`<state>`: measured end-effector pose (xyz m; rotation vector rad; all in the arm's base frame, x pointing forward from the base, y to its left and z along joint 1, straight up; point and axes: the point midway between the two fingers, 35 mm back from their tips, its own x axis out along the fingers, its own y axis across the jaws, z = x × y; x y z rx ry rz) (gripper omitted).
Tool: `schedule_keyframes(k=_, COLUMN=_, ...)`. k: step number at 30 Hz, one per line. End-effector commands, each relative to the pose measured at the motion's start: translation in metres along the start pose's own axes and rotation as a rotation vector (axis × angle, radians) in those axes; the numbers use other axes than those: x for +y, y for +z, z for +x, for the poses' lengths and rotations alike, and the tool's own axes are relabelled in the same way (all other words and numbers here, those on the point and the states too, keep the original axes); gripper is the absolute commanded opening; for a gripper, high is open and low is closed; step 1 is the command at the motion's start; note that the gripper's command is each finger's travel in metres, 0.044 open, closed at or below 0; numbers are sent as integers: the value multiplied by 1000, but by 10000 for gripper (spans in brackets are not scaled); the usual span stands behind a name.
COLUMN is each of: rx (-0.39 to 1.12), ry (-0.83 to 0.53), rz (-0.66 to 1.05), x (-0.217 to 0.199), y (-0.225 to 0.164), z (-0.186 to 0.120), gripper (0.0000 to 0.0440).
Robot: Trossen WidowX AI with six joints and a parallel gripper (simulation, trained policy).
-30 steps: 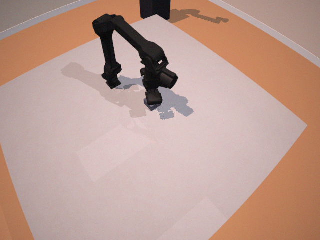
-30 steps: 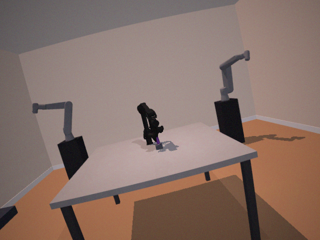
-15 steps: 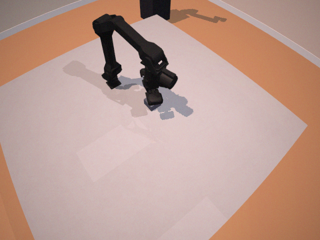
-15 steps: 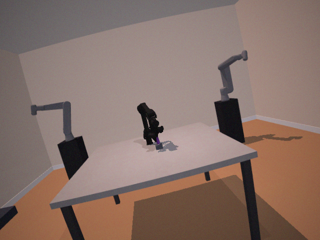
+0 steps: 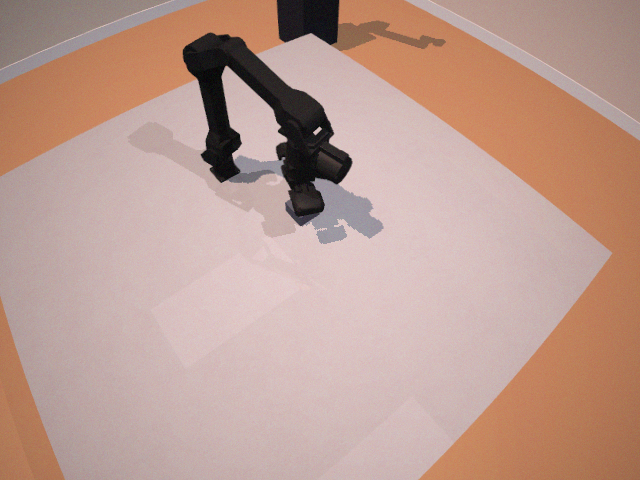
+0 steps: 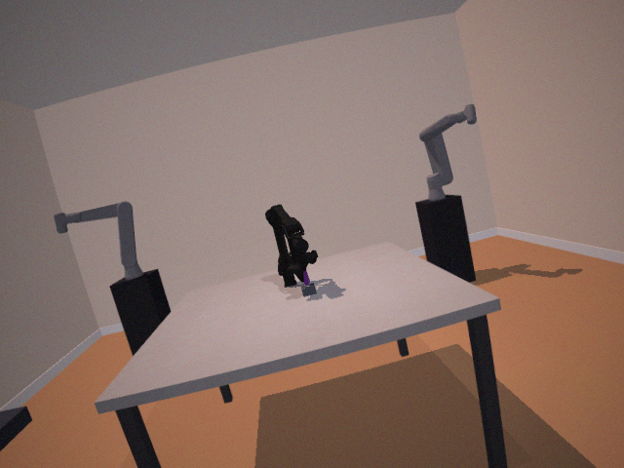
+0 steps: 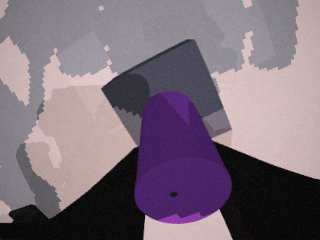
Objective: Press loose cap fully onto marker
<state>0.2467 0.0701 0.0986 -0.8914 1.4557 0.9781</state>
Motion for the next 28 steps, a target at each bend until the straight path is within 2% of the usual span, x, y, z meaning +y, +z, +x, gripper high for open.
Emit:
schedule_keyframes(k=1, rx=42, ry=15, rz=-8, x=-3, y=-5, z=19, gripper=137)
schedule_keyframes(k=5, rx=39, ry=16, rz=-26, x=-1, y=-6, z=19, gripper=158)
schedule_keyframes(k=7, rx=37, ry=24, rz=-32, x=3, y=-8, z=18, gripper=190)
schedule_keyframes(k=17, rx=9, ry=-6, rz=-69, x=10, y=-10, z=11, gripper=440)
schedule_keyframes(k=28, rx=-50, ry=-86, rz=-93, x=6, y=-5, z=-22, gripper=440)
